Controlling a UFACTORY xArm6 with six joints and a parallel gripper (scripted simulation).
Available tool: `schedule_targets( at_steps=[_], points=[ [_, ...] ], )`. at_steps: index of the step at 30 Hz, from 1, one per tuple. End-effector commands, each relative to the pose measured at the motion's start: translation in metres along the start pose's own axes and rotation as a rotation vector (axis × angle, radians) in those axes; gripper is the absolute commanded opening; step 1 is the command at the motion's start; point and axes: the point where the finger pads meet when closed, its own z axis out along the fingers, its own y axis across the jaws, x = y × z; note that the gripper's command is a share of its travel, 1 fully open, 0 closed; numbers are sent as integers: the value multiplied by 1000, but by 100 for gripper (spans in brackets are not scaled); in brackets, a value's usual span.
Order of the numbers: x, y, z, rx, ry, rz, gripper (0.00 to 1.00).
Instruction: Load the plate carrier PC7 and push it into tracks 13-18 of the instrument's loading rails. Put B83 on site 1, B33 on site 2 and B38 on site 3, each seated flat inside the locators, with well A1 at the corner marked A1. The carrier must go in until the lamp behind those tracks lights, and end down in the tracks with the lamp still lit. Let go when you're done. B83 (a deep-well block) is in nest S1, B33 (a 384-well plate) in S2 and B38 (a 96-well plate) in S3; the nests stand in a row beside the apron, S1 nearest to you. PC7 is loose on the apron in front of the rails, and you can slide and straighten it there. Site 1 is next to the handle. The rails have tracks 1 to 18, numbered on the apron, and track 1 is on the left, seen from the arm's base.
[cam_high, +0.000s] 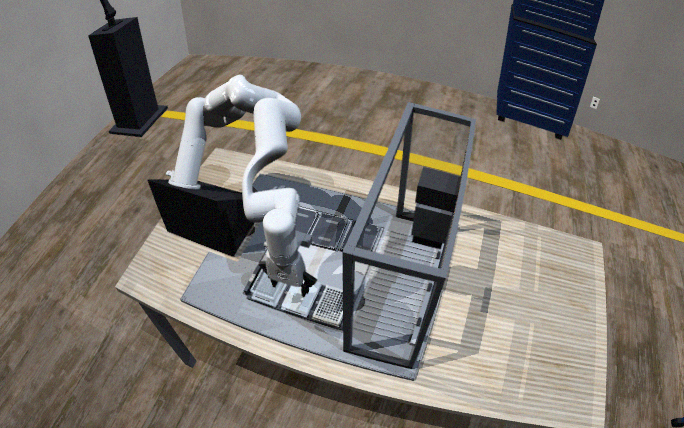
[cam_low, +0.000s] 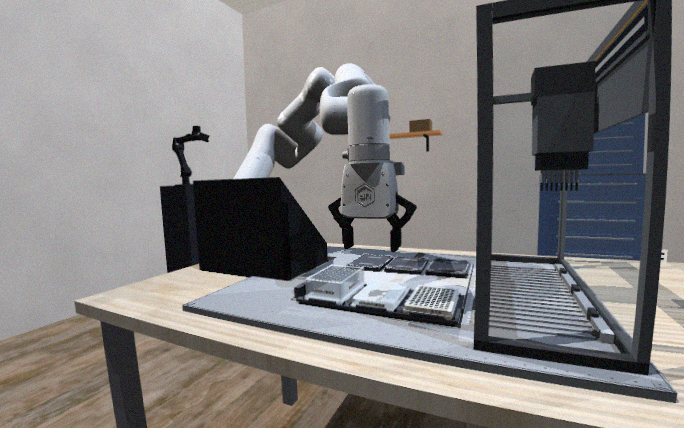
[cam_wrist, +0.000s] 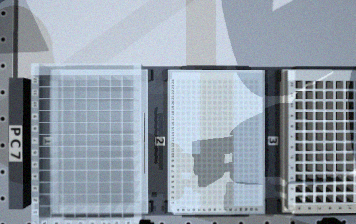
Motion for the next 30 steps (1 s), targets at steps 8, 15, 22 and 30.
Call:
schedule_targets(
  at_steps=[8,15,22,30],
  points=[
    [-59,2,-2,-1,0,-1,100],
    [-60,2,-2,-1,0,-1,100],
    [-60,2,-2,-1,0,-1,100],
    [-60,2,3,-1,0,-1,100]
  ],
)
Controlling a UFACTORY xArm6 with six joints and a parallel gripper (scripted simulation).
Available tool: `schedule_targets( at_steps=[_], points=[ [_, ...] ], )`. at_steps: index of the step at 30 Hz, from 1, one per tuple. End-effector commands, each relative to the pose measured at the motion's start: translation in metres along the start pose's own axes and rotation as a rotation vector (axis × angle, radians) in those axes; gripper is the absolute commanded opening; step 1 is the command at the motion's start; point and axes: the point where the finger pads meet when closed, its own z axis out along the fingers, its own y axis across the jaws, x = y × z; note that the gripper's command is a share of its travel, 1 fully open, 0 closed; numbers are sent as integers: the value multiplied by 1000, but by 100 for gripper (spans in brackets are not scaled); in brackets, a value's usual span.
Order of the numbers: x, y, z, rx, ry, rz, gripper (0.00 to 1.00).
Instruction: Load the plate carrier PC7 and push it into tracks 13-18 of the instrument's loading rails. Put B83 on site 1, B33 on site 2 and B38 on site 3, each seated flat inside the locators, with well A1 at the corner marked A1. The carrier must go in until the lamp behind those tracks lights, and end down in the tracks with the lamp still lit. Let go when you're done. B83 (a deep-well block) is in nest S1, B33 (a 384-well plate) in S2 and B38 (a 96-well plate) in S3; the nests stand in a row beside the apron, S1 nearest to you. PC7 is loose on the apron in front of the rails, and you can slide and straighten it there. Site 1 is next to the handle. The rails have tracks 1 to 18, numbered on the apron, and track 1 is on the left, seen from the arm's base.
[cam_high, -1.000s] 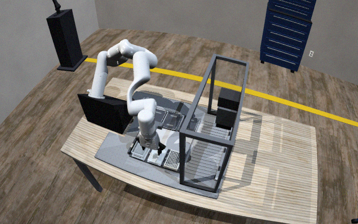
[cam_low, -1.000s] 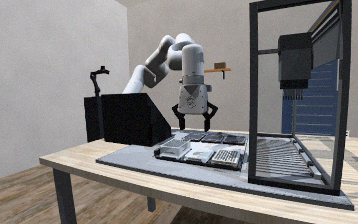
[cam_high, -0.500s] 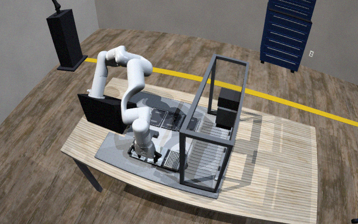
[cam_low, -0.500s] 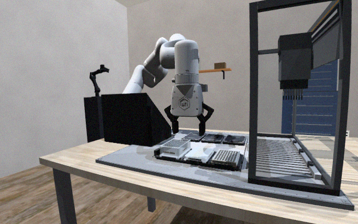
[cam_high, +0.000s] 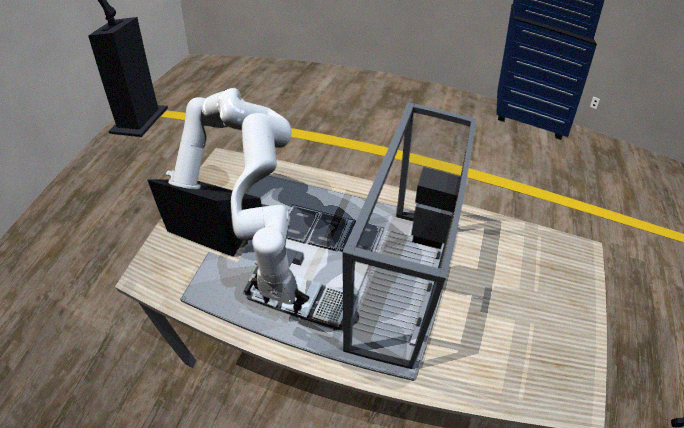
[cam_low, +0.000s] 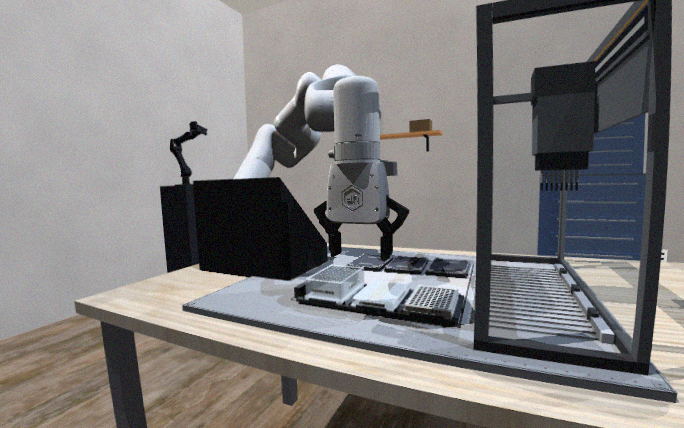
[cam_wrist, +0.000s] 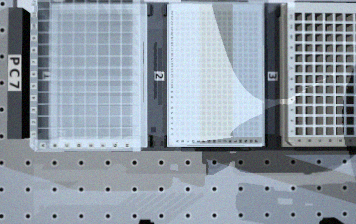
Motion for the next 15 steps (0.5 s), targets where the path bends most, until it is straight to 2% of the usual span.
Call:
schedule_targets(
  at_steps=[1,15],
  points=[
    [-1,1,3,-4,-3,-1,100],
    [-1,1,23,-4,-3,-1,100]
  ],
)
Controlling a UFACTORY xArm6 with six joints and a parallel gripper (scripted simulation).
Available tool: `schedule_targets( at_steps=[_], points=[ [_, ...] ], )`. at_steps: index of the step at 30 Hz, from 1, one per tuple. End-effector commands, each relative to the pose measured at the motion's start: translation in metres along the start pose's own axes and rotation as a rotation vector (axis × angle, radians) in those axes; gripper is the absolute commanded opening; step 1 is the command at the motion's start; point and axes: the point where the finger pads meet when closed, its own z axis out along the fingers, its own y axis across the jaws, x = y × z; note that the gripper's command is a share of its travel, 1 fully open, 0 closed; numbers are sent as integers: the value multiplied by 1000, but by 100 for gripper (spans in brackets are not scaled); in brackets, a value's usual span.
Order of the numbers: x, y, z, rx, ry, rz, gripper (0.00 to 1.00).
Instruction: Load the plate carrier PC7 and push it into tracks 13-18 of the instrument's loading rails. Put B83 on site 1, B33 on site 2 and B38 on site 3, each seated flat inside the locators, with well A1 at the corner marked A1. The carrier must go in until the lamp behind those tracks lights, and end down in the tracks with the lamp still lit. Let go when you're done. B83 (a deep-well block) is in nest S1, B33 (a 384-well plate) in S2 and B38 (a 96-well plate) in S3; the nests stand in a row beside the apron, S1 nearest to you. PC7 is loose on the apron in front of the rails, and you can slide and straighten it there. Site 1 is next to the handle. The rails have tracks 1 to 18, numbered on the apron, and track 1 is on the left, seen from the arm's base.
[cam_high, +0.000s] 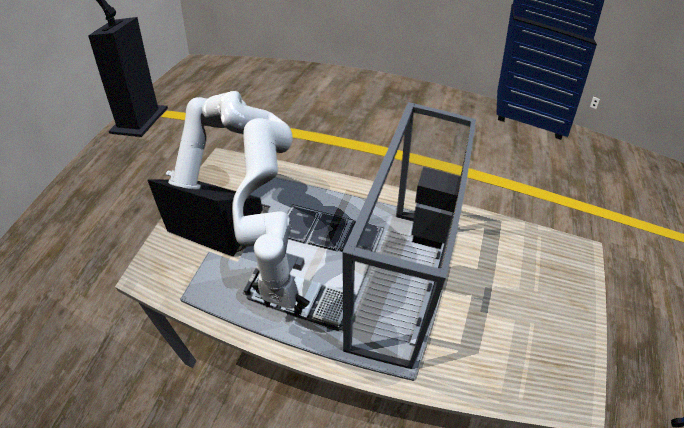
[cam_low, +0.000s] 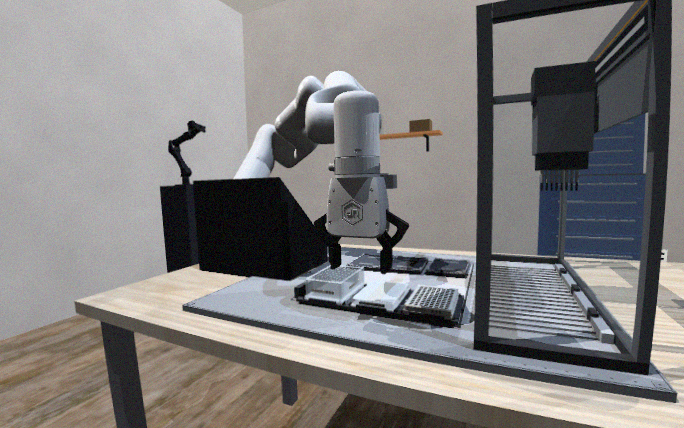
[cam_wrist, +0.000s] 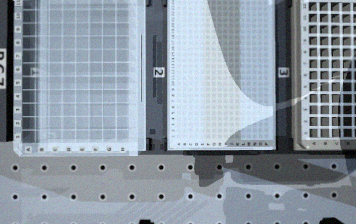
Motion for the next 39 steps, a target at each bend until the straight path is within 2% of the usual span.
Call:
schedule_targets(
  at_steps=[1,39],
  points=[
    [-1,2,2,-5,-4,-2,100],
    [-1,2,59,-5,-3,-2,100]
  ],
)
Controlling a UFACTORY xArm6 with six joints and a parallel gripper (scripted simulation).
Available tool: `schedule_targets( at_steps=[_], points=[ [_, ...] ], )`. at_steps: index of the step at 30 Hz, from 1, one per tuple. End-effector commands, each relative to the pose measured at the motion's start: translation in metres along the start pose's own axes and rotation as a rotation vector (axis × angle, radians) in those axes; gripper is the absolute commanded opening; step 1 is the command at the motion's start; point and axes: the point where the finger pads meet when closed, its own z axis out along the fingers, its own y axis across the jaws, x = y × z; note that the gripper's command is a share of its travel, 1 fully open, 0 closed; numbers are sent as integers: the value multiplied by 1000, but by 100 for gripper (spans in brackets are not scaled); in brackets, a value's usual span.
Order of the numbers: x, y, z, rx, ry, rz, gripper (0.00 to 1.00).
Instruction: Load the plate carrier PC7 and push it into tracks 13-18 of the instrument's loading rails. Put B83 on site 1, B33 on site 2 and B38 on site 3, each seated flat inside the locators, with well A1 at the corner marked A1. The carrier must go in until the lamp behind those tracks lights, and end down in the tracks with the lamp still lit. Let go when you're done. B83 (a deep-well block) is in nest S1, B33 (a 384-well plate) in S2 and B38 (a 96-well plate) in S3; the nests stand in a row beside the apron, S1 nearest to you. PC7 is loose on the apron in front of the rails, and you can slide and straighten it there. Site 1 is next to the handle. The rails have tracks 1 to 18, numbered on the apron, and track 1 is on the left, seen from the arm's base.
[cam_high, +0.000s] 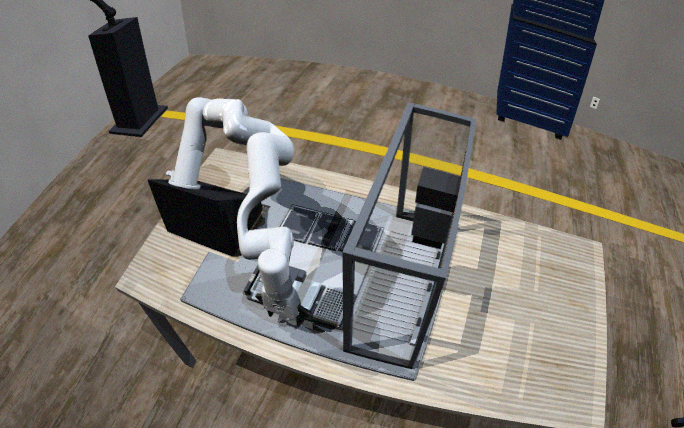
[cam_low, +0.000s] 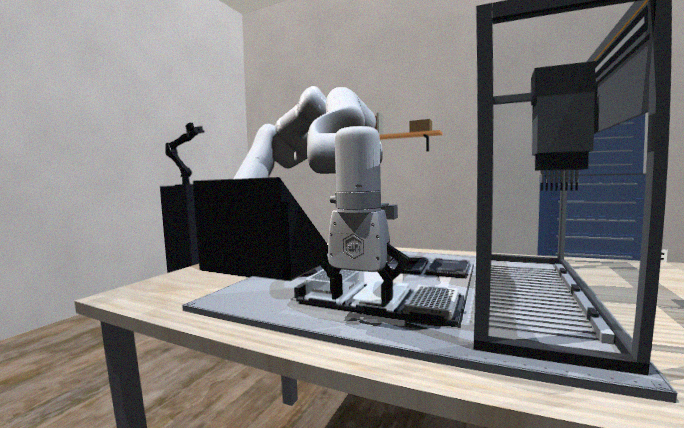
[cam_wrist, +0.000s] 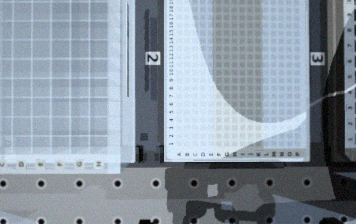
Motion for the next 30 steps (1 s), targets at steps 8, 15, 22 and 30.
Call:
schedule_targets(
  at_steps=[8,15,22,30],
  points=[
    [-1,2,13,-4,-2,-1,100],
    [-1,2,13,-4,-2,-1,100],
    [-1,2,16,-4,-2,-1,100],
    [-1,2,20,-4,-2,-1,100]
  ],
)
